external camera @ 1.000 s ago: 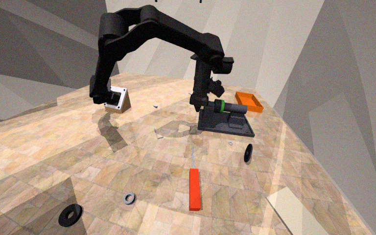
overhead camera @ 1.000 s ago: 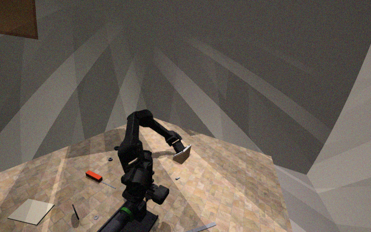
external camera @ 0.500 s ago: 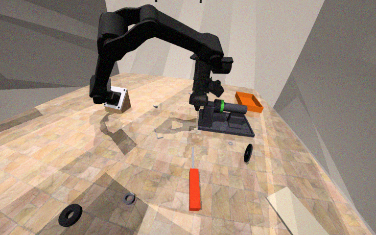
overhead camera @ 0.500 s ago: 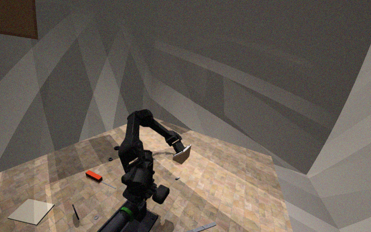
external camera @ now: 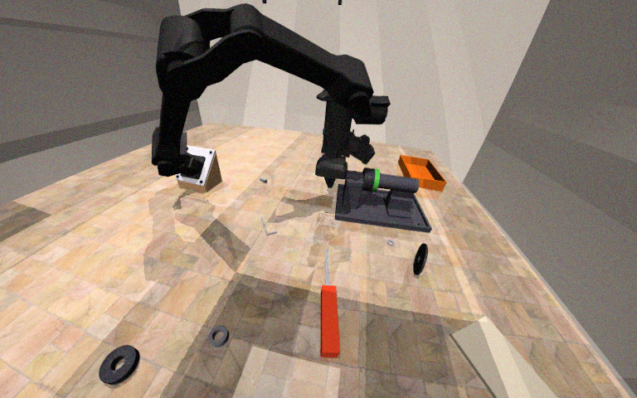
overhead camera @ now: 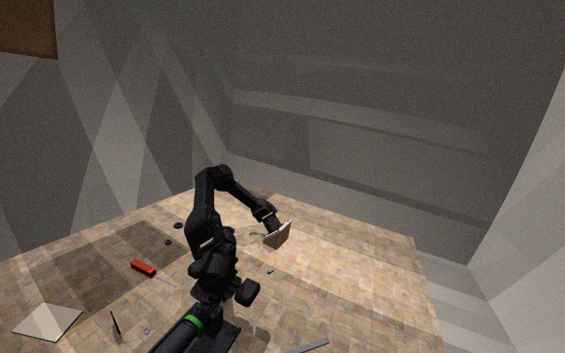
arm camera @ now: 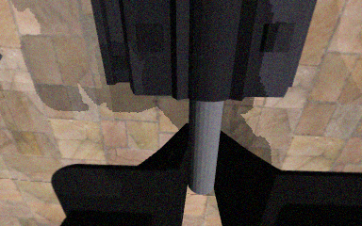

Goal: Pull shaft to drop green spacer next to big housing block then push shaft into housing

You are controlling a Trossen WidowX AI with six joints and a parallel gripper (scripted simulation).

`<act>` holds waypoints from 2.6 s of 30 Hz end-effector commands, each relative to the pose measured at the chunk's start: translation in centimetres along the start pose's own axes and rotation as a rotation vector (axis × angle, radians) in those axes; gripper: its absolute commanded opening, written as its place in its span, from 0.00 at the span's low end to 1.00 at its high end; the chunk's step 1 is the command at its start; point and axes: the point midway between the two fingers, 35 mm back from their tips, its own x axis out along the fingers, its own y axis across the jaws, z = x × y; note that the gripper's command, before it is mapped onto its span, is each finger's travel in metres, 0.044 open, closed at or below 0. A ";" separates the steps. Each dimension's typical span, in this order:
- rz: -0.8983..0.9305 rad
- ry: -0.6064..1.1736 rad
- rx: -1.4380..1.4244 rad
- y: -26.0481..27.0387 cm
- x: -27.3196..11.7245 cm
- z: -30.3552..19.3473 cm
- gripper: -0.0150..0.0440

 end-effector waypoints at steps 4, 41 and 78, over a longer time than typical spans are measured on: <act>0.001 0.004 0.002 0.0 0.0 -0.6 0.25; 0.001 0.004 0.002 0.0 0.0 -0.8 0.25; 0.001 0.004 0.002 0.0 0.0 -1.1 0.25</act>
